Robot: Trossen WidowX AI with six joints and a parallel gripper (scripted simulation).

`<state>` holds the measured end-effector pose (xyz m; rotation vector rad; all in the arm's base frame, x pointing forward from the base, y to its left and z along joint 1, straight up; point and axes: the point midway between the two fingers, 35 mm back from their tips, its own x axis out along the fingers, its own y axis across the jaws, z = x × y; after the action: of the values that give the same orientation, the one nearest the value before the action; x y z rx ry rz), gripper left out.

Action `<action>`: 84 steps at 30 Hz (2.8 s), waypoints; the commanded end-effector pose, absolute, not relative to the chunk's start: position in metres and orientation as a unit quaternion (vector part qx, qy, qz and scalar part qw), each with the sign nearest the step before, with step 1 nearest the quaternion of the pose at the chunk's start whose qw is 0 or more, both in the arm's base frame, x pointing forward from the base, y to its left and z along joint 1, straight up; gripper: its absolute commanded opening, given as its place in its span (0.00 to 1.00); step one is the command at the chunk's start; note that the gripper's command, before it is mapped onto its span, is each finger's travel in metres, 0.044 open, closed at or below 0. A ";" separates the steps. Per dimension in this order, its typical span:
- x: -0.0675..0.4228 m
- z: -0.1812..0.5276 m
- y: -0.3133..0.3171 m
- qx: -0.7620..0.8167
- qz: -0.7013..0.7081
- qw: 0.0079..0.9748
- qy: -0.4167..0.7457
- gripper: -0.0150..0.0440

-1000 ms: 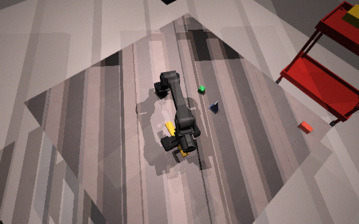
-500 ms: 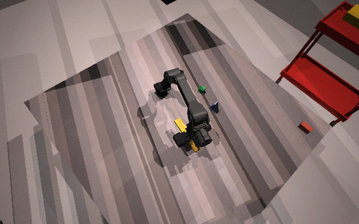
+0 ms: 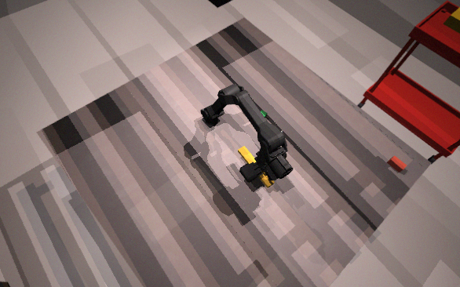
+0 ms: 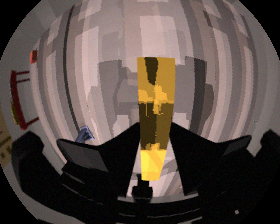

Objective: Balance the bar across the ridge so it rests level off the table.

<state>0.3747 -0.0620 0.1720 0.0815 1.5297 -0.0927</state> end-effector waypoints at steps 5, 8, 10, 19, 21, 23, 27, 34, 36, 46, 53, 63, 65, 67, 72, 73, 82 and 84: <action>0.375 0.171 -0.031 0.028 -0.029 0.719 0.694 0.25; 0.375 0.171 -0.019 0.024 -0.024 0.719 0.694 0.25; 0.375 0.171 -0.012 0.021 -0.021 0.719 0.694 0.25; 0.372 0.171 0.024 0.008 -0.006 0.720 0.694 0.25; 0.371 0.171 0.032 0.005 -0.002 0.720 0.694 0.25; 0.369 0.171 0.040 0.002 0.001 0.719 0.694 0.25; 0.366 0.172 0.055 -0.004 0.008 0.719 0.695 0.25; 0.359 0.172 0.082 -0.014 0.019 0.719 0.695 0.25; 0.357 0.172 0.090 -0.017 0.023 0.719 0.695 0.25; 0.343 0.172 0.127 -0.032 0.039 0.718 0.694 0.25; 0.332 0.172 0.151 -0.041 0.050 0.717 0.694 0.25; 0.316 0.172 0.180 -0.053 0.063 0.716 0.693 0.25; 0.316 0.171 0.180 -0.053 0.063 0.716 0.693 0.25; 0.316 0.169 0.180 -0.053 0.063 0.716 0.693 0.25; 0.316 0.161 0.182 -0.053 0.063 0.716 0.693 0.25; 0.316 0.159 0.182 -0.053 0.064 0.716 0.693 0.25; 0.316 0.144 0.182 -0.053 0.064 0.716 0.693 0.25; 0.317 0.141 0.182 -0.053 0.064 0.716 0.693 0.25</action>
<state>0.3176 0.1824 0.1464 -0.1204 1.5299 0.1424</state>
